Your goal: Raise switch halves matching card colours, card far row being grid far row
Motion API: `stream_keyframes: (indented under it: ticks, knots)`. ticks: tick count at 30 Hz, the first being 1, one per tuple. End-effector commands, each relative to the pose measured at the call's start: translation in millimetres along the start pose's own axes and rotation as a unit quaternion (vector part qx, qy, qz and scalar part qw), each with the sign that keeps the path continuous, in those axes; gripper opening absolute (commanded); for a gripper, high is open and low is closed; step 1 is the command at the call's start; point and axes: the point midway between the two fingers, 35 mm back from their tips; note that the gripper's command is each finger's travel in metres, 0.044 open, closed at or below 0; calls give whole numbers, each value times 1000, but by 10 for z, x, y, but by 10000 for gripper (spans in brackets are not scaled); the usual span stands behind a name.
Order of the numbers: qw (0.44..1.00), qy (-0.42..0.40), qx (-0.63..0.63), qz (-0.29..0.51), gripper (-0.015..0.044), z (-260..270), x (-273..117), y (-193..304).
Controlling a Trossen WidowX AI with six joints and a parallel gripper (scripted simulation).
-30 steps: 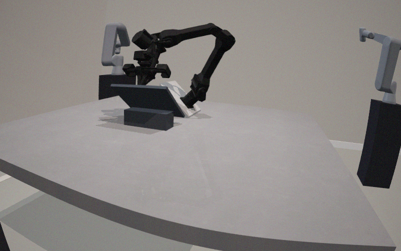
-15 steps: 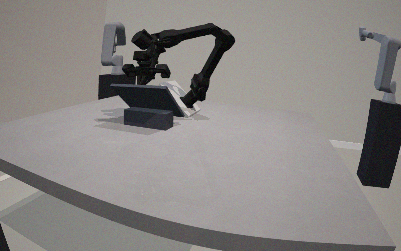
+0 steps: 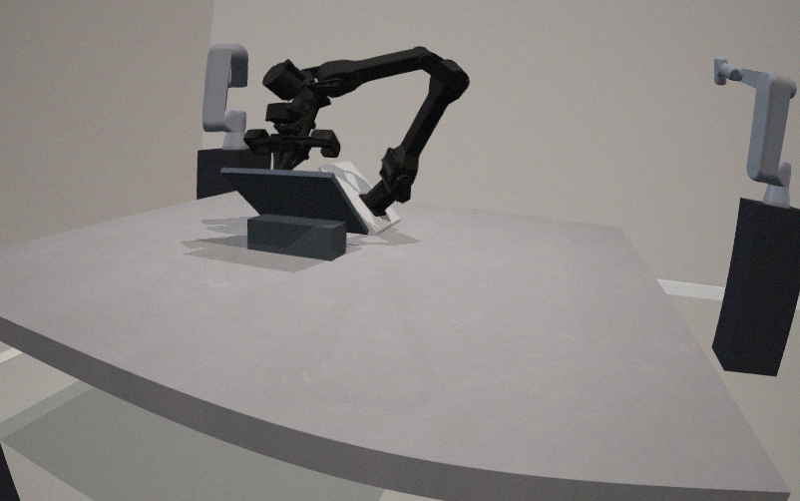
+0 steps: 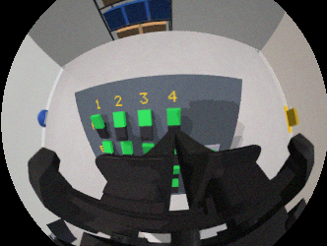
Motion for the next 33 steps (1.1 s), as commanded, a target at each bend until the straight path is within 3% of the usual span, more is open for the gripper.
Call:
stream_keyframes:
  ticks: [1,8,12,19,33]
  knots:
    - [1000,0,0,1,0,-3,-20,-2]
    - [1000,3,3,14,0,-7,-641,-19]
    - [1000,3,3,14,0,11,-643,-7]
    - [1000,2,5,15,0,535,-650,444]
    - [1000,-1,4,2,0,551,-292,477]
Point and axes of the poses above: the point midway between the two fingers, 35 mm back from their tips, its own x axis out along the fingers, its own z axis across the jaws, y = z × x, and after that the axes turned 8 degrees about x, right-handed
